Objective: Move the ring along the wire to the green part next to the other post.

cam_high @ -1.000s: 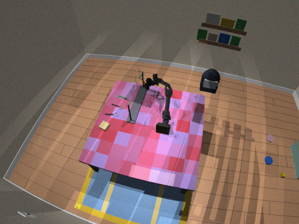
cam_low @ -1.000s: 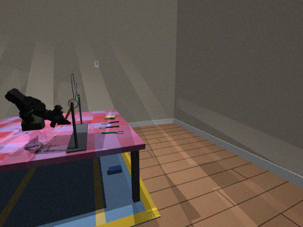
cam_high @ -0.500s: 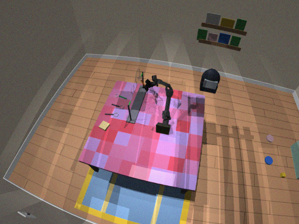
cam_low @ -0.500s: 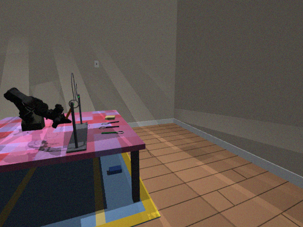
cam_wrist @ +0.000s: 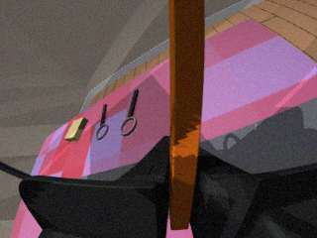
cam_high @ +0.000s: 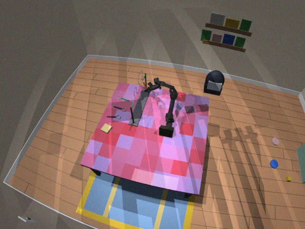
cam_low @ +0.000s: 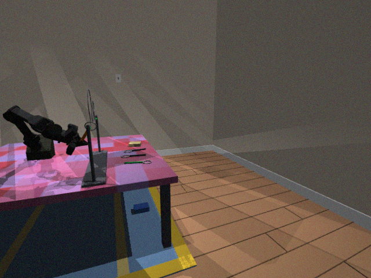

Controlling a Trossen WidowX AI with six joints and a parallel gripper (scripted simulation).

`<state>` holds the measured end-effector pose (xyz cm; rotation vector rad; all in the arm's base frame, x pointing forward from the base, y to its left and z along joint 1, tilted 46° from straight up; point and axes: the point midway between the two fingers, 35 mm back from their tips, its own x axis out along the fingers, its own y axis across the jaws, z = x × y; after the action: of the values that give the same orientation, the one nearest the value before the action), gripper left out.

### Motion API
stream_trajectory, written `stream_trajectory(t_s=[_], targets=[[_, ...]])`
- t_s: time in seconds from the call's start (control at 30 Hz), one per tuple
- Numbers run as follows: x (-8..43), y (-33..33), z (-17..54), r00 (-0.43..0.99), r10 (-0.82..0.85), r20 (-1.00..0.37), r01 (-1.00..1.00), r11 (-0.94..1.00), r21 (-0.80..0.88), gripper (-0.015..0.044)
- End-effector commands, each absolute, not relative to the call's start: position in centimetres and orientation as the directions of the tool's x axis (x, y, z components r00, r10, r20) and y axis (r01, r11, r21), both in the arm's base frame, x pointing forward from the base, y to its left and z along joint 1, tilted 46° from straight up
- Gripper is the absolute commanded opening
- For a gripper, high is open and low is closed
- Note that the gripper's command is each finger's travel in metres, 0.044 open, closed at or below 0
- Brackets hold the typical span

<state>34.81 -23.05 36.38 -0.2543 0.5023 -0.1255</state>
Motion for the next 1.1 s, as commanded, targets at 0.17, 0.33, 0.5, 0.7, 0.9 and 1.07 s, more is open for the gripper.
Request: stream_trajectory(t_s=[0.17,0.33,0.5,0.7,0.9,1.07], targets=[[35.0,-19.8,35.9,0.877,-0.077,-0.474,0.049,0.996,-0.071,-0.0150],[35.1,-17.9,35.9,0.880,-0.016,-0.474,0.047,0.997,0.054,-0.0150],[35.2,-16.0,36.1,0.883,0.045,-0.467,0.045,0.983,0.179,-0.0150],[35.3,-13.7,36.6,0.886,0.115,-0.449,0.042,0.945,0.325,-0.0150],[35.4,-11.6,37.5,0.889,0.182,-0.420,0.038,0.885,0.463,-0.0150],[35.4,-10.1,38.5,0.891,0.232,-0.391,0.034,0.823,0.567,-0.0150]])
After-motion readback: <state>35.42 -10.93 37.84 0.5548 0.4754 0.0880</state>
